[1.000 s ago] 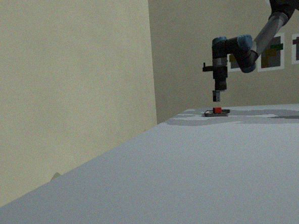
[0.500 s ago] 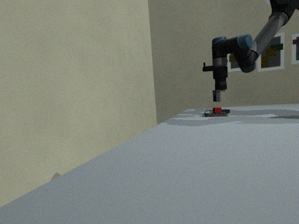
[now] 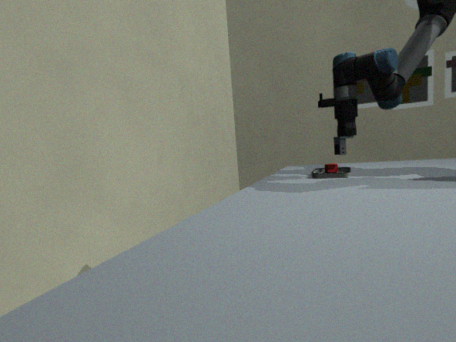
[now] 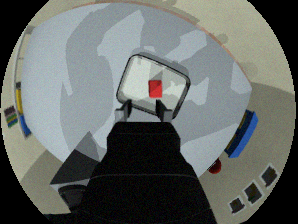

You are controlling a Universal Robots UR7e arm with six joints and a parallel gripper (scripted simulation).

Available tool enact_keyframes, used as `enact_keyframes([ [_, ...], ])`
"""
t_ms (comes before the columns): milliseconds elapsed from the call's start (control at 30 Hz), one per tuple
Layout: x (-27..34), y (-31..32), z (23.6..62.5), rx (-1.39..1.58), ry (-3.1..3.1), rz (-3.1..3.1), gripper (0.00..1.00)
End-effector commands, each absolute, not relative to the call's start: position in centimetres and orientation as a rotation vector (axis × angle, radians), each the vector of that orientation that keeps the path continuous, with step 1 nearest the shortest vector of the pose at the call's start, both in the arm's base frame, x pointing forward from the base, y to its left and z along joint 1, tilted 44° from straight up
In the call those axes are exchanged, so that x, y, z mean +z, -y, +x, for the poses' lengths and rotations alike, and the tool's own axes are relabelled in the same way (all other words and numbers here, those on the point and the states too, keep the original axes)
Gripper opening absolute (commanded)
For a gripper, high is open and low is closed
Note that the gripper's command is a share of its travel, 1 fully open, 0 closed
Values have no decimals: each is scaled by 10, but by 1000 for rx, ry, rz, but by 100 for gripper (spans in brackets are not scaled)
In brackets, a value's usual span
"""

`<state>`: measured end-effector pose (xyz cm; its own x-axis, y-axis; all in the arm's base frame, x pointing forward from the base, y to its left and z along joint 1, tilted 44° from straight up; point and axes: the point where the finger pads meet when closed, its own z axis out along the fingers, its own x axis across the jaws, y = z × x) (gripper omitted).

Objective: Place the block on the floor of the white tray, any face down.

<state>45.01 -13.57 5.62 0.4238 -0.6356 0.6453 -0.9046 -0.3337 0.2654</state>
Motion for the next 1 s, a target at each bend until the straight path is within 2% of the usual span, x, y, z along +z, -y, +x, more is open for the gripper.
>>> enact_keyframes([
  [0,44,125,391,585,1297,2081,90],
  [233,27,113,327,585,1297,2081,90],
  [433,22,110,309,582,1296,2082,90],
  [967,21,109,307,583,1295,2083,90],
])
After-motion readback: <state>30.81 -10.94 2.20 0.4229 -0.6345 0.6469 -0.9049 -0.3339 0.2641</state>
